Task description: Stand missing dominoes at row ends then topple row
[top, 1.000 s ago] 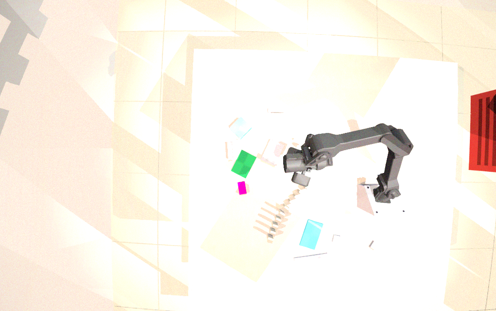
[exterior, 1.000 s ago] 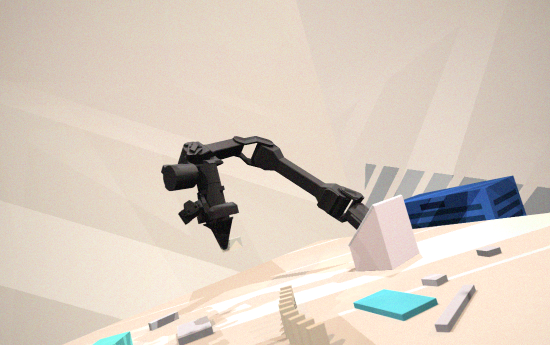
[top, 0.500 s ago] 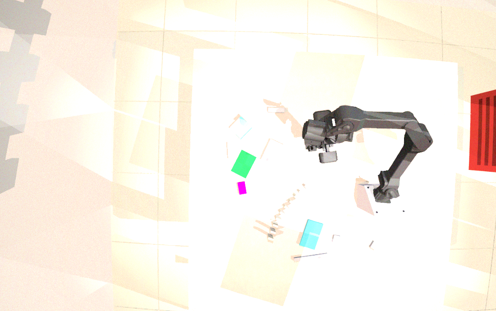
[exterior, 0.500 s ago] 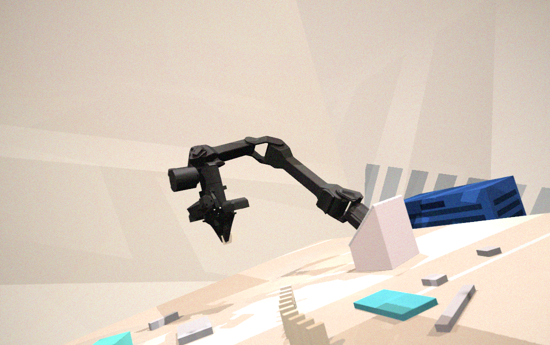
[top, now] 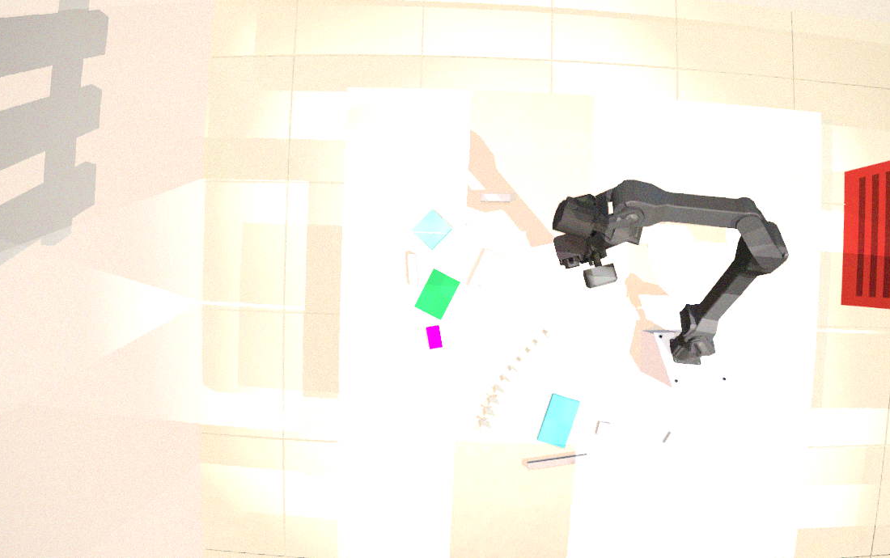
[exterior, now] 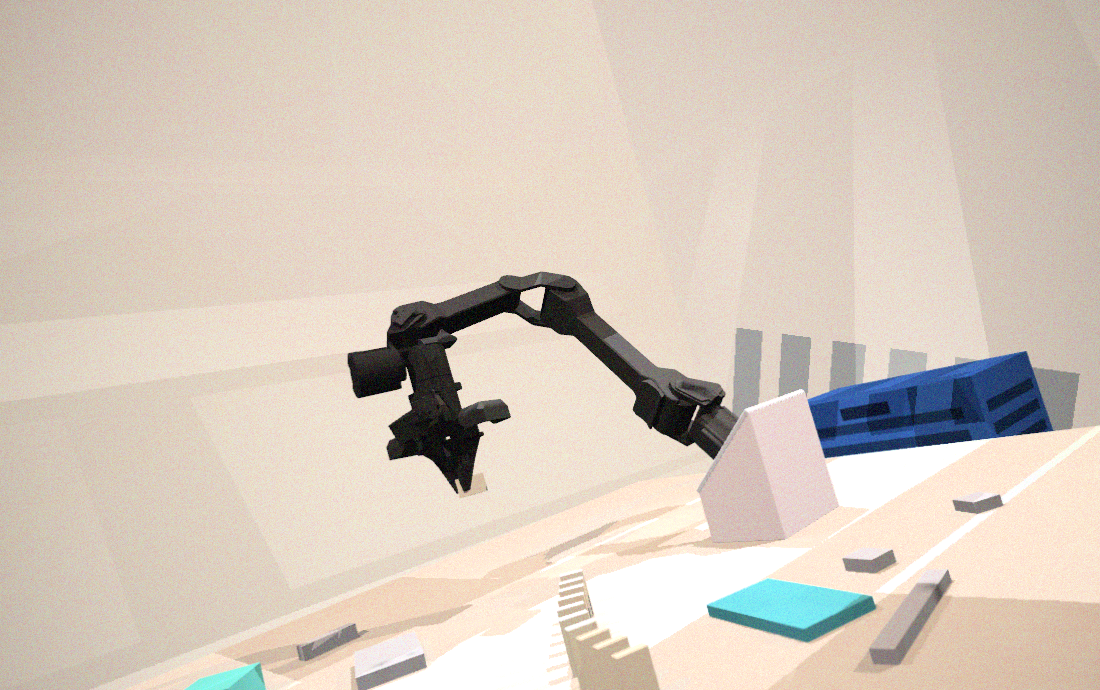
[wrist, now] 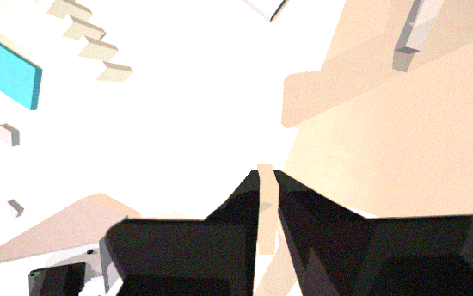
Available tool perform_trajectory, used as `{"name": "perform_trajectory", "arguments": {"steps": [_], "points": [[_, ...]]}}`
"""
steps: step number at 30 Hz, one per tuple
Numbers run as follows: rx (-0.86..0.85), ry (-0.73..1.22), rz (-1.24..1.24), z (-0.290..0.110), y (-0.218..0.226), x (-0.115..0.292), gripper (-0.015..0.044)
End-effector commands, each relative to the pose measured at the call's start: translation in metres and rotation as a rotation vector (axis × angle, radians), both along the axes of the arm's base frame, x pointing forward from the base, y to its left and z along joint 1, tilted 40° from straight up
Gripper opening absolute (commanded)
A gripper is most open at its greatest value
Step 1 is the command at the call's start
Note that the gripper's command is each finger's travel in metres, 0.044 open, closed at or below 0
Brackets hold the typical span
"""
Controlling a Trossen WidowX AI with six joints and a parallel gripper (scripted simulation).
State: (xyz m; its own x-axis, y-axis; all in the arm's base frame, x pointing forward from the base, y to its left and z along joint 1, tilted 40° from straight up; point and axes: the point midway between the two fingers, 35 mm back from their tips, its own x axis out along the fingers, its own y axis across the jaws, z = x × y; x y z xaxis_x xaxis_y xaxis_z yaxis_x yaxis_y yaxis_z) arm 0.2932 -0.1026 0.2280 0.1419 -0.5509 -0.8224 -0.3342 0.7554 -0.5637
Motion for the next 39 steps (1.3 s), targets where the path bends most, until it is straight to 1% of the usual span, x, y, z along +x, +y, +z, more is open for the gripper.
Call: {"name": "perform_trajectory", "arguments": {"steps": [1, 11, 21, 30, 39], "points": [[0.086, -0.022, 0.009, -0.013, -0.003, -0.001, 0.0028], [0.312, -0.149, 0.072, -0.037, -0.008, 0.008, 0.0028], [0.477, -0.324, 0.183, -0.047, -0.014, 0.016, 0.0028], [0.556, -0.498, 0.305, -0.045, -0.023, 0.018, 0.0028], [0.584, -0.684, 0.464, -0.036, -0.029, 0.014, 0.0028]]}}
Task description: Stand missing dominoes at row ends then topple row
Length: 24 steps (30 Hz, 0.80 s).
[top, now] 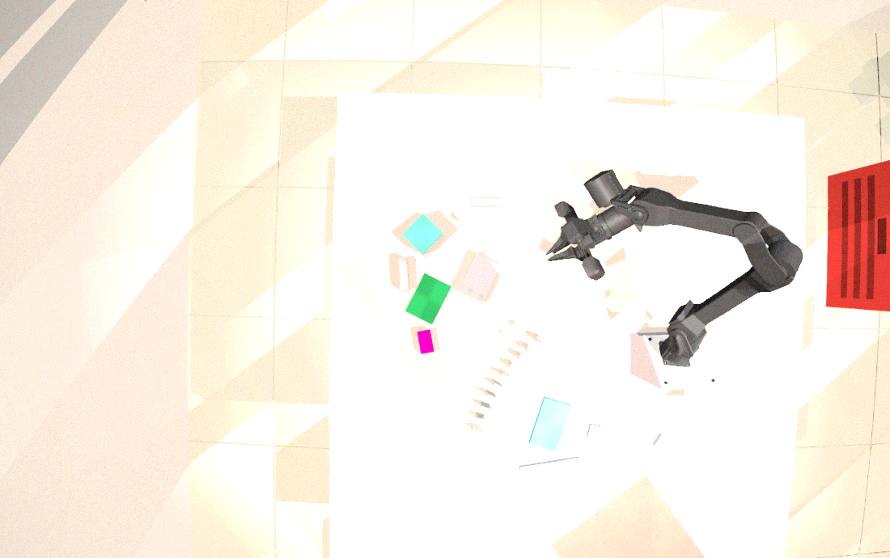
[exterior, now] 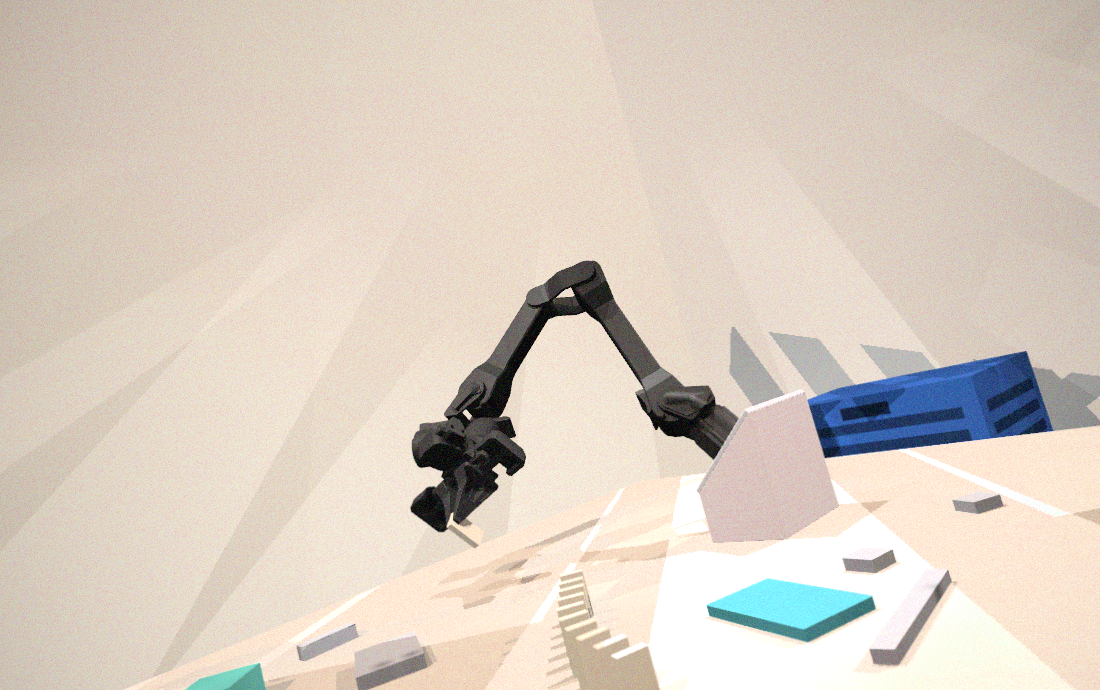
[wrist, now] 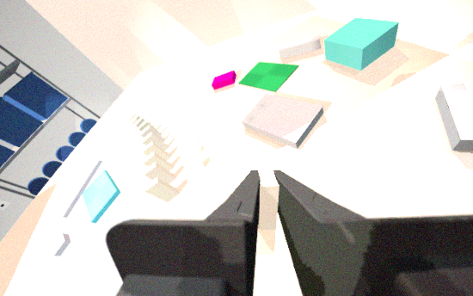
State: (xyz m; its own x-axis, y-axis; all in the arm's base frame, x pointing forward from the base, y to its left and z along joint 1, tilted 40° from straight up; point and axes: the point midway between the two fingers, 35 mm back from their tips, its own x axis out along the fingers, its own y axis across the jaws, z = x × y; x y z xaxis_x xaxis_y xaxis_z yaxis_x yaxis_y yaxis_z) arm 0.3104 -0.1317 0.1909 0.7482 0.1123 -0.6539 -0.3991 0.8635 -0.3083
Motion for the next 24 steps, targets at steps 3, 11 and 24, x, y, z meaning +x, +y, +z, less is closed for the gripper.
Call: {"name": "perform_trajectory", "arguments": {"steps": [3, 11, 24], "points": [[0.003, -0.135, 0.071, 0.005, -0.002, -0.006, 0.0028], [-0.031, -0.338, 0.175, 0.017, -0.005, -0.020, 0.0028], [-0.129, -0.595, 0.317, 0.032, -0.001, -0.049, 0.0028]]}}
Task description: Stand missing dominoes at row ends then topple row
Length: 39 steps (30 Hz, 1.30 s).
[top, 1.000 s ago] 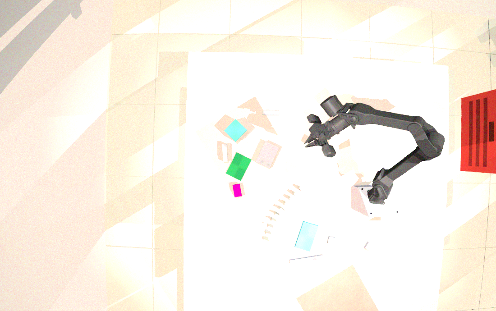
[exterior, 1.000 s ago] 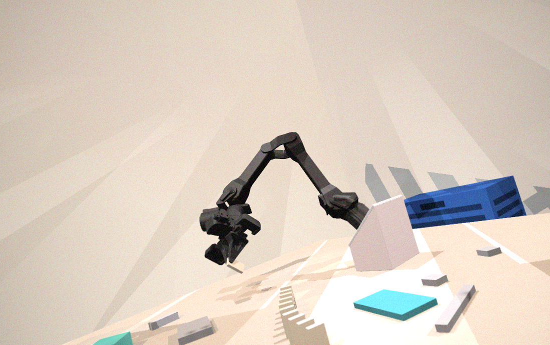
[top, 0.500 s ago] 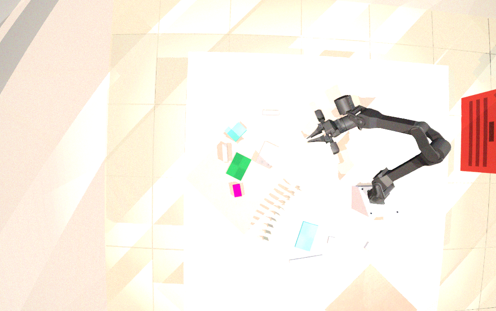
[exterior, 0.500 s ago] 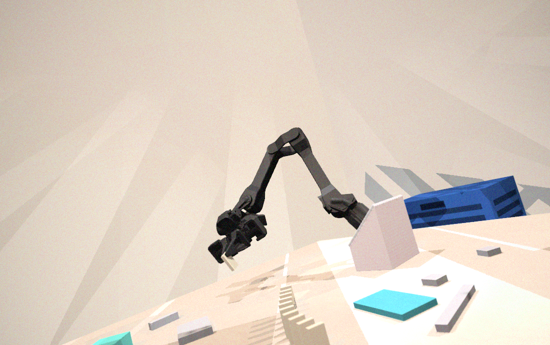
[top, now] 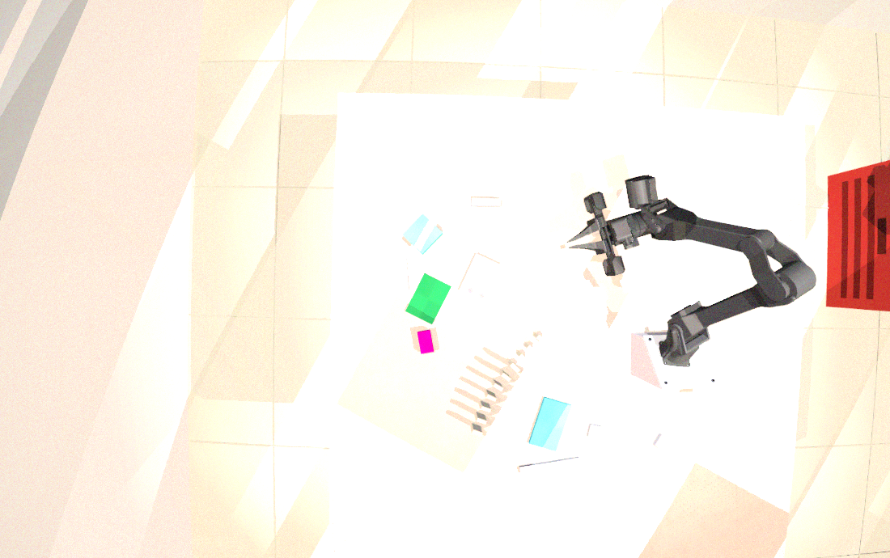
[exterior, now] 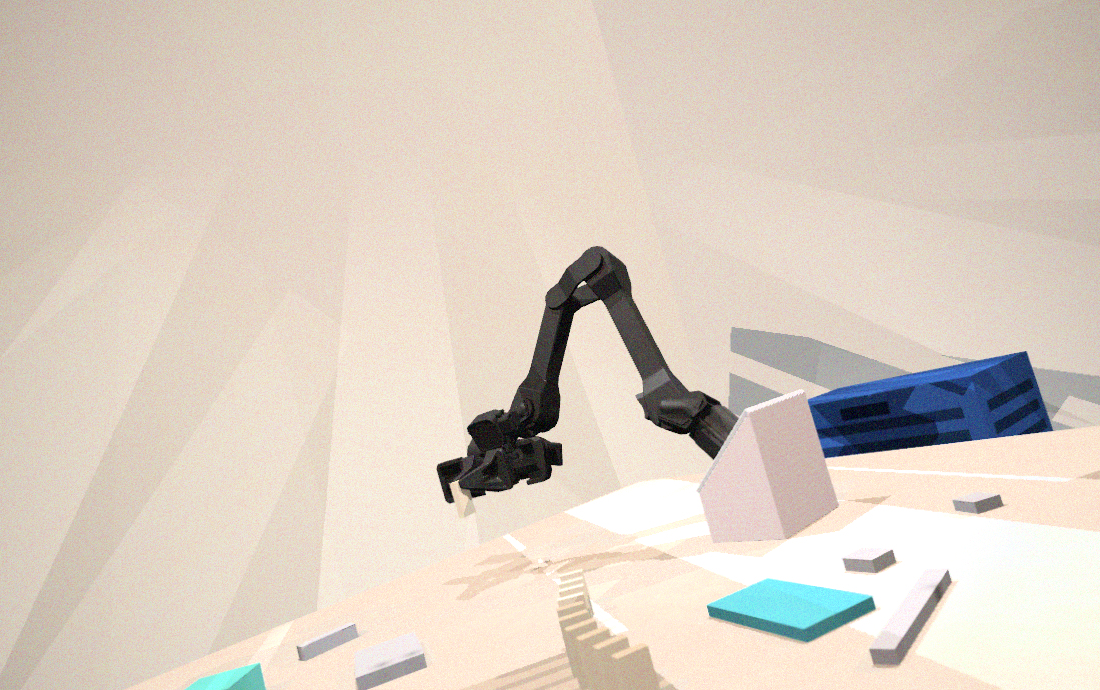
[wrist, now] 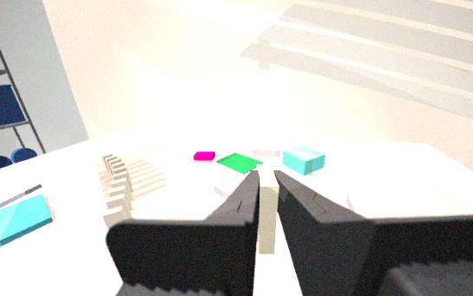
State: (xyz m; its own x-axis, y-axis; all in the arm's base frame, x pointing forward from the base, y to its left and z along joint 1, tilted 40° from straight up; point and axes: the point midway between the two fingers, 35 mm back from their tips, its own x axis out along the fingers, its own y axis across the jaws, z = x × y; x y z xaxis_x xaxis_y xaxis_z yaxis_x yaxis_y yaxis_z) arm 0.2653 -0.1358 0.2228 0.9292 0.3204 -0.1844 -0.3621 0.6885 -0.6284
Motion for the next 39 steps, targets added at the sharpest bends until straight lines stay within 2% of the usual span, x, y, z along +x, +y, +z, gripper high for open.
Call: {"name": "perform_trajectory", "arguments": {"steps": [1, 18, 39], "points": [[-0.012, -0.026, 0.017, 0.000, 0.003, -0.004, 0.0028], [-0.012, -0.026, 0.017, -0.002, 0.001, -0.003, 0.0028], [-0.012, -0.019, 0.015, -0.052, -0.046, 0.010, 0.0028]]}}
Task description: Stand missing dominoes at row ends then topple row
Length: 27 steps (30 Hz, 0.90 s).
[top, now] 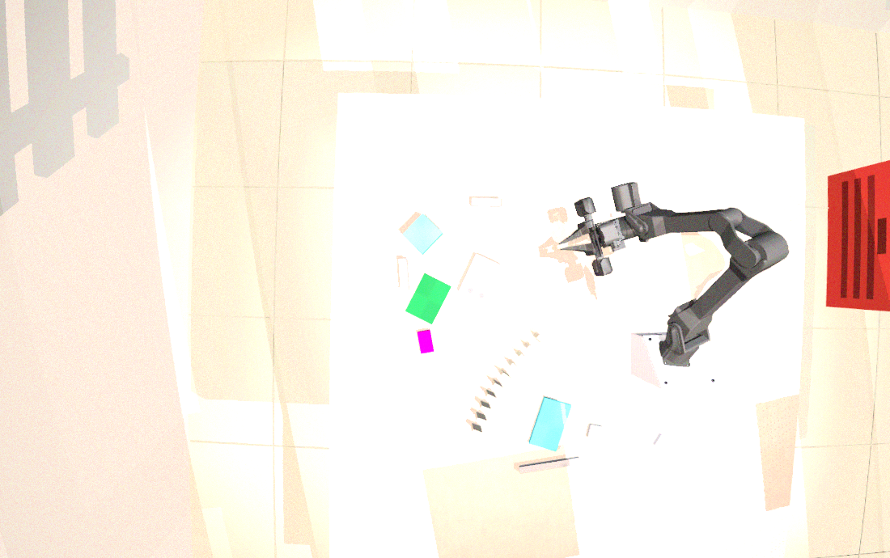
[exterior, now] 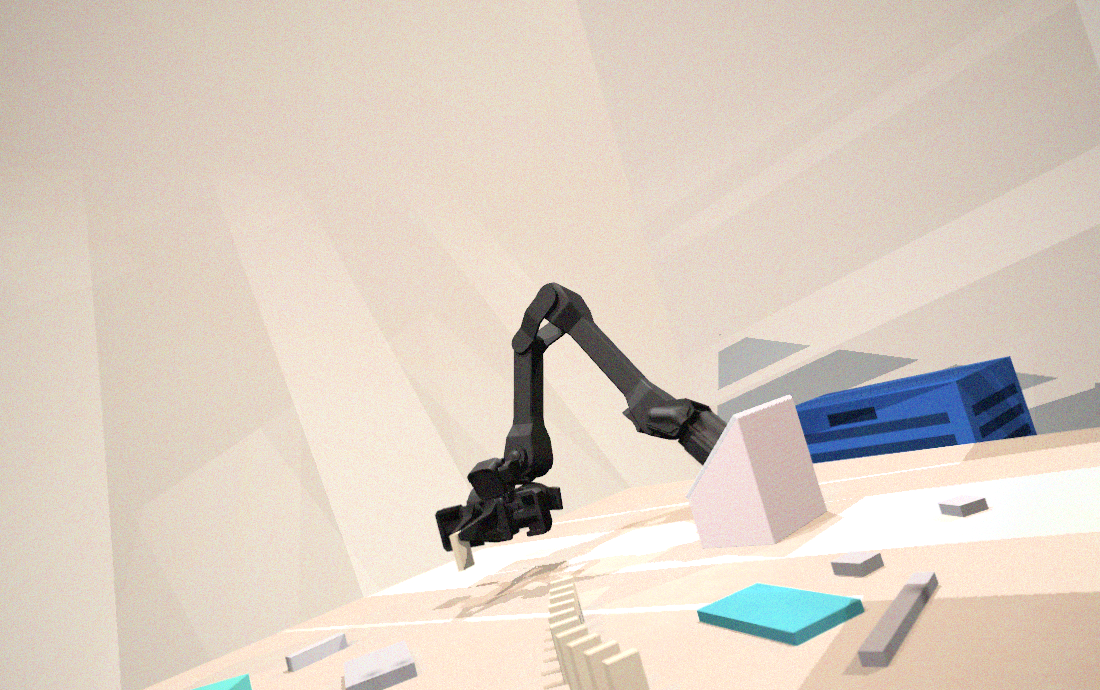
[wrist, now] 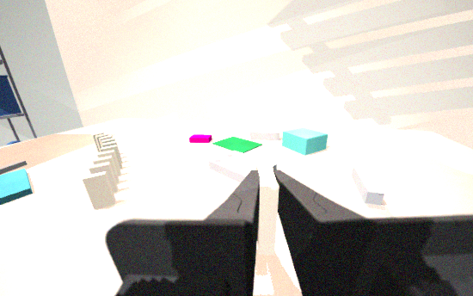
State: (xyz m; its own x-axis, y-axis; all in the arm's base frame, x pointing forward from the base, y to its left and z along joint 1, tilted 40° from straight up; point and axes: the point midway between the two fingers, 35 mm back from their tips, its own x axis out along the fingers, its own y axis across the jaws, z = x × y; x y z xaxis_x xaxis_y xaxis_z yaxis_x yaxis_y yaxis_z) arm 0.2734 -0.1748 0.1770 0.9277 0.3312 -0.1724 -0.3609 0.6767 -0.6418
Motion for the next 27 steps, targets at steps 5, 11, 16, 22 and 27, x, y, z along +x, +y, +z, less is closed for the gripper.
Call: {"name": "perform_trajectory", "arguments": {"steps": [5, 11, 16, 22, 27], "points": [[0.001, -0.001, 0.000, -0.021, -0.017, 0.004, 0.0028], [0.000, -0.004, 0.000, -0.038, -0.028, 0.005, 0.0028], [0.000, -0.005, 0.000, -0.040, -0.029, 0.005, 0.0028], [0.000, -0.005, 0.000, -0.040, -0.029, 0.005, 0.0028], [0.000, -0.005, 0.000, -0.040, -0.029, 0.005, 0.0133]]}}
